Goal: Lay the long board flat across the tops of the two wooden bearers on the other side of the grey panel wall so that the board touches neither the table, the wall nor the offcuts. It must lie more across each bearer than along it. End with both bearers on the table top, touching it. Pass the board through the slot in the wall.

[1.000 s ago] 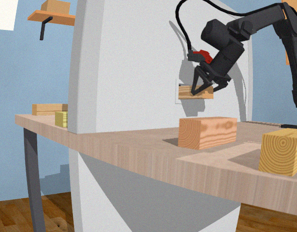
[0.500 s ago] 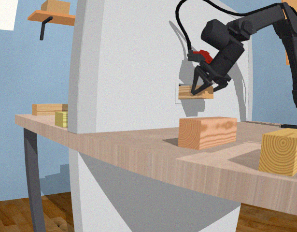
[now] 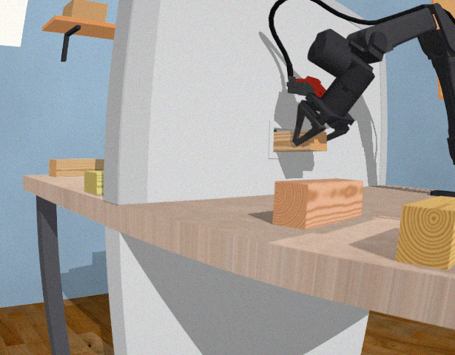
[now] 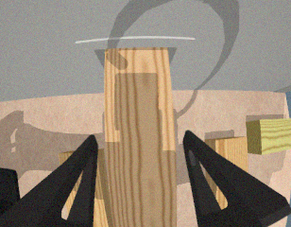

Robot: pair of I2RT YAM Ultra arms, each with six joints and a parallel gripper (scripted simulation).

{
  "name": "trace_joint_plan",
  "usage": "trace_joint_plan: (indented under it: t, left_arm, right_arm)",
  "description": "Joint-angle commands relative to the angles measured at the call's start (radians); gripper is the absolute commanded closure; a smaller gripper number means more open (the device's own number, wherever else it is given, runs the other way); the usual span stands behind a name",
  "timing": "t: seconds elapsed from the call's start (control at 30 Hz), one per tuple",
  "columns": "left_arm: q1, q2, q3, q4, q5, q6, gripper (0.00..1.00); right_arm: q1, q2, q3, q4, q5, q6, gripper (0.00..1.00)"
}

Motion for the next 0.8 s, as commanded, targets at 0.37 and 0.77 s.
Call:
trace_joint_plan:
  t: [0.37,0.77]
  left_arm:
    - [-0.017,-0.011,0.049,0.028,0.046,-0.009,1.0]
    - [-0.017,-0.011,0.049,0.028,0.046,-0.009,1.0]
  right_arm:
    - [0.032,0.011,-0.035,0.07,-0.027,0.042,0.25]
    - [0.065,0.007,-0.05,0.139,-0.019,0.088,0.25]
